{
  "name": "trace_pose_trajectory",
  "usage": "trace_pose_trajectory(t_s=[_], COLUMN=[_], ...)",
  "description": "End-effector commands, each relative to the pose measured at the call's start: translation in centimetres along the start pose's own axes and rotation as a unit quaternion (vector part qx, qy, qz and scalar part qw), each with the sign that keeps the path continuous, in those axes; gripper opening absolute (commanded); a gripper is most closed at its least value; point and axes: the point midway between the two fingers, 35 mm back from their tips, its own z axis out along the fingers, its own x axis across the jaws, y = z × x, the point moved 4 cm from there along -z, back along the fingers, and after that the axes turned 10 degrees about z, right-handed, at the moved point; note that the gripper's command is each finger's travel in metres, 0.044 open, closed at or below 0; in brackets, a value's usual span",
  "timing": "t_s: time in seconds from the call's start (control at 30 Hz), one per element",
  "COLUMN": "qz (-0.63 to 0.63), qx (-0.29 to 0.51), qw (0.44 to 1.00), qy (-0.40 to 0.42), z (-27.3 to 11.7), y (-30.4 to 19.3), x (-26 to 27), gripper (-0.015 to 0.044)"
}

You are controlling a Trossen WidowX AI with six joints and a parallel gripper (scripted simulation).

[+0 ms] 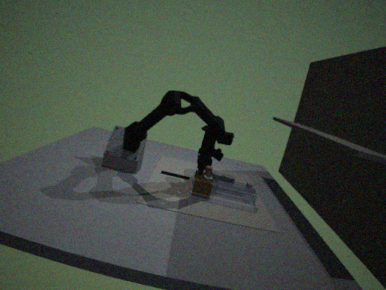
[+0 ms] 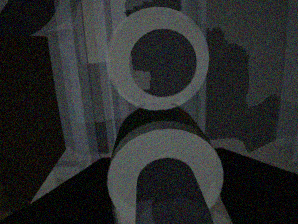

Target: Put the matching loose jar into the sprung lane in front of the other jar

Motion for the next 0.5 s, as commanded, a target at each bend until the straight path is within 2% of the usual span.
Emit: trace_pose_trajectory(t_s=[0.0, 0.47], qz=[0.008, 0.008], qx=[-0.012, -0.012], qw=[1.0, 1.0], qy=[-0.001, -0.001], z=[-0.22, -0.08], y=[0.63, 0.63], x=[-0.07, -0.07], gripper=[0.0, 0.0])
